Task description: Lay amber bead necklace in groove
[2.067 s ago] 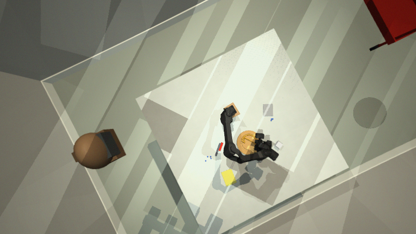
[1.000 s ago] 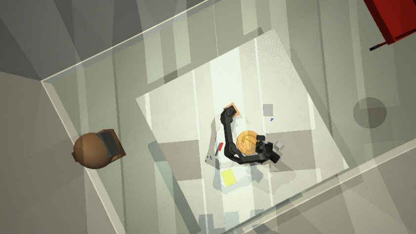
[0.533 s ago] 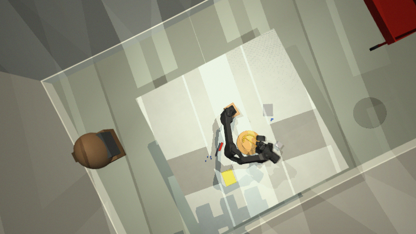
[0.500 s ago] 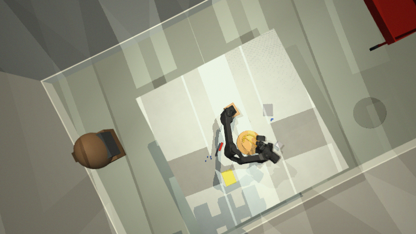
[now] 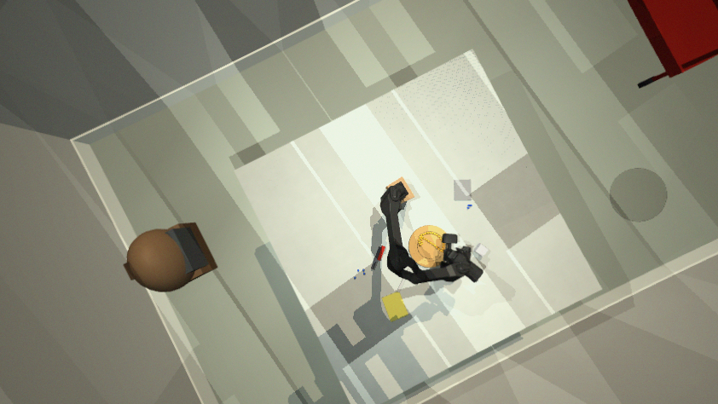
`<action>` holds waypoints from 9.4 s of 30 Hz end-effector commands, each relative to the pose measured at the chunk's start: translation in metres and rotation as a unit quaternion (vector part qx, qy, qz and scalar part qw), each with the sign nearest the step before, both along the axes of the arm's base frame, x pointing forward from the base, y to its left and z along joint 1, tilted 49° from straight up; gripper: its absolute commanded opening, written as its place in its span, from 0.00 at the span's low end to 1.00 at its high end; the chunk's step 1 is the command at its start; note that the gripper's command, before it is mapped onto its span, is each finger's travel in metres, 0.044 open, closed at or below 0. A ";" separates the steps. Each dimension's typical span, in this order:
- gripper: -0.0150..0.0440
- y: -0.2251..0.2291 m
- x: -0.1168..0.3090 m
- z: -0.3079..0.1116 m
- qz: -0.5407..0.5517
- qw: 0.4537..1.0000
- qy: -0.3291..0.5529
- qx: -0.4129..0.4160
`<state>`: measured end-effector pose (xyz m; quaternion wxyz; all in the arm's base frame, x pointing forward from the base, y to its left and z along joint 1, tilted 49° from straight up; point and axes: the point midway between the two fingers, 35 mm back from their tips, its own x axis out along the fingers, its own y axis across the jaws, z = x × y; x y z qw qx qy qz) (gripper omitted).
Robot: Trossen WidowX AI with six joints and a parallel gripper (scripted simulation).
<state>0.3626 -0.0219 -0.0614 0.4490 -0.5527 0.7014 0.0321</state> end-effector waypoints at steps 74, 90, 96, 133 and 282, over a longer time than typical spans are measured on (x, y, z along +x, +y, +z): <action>0.25 -0.005 -0.010 0.001 0.001 1.000 0.001 0.001; 0.25 -0.005 -0.010 0.001 0.001 1.000 0.001 0.001; 0.25 -0.005 -0.010 0.001 0.001 1.000 0.001 0.001; 0.52 -0.006 0.006 0.005 0.003 1.000 -0.001 0.001; 0.74 -0.014 0.010 0.014 -0.082 0.992 -0.095 0.003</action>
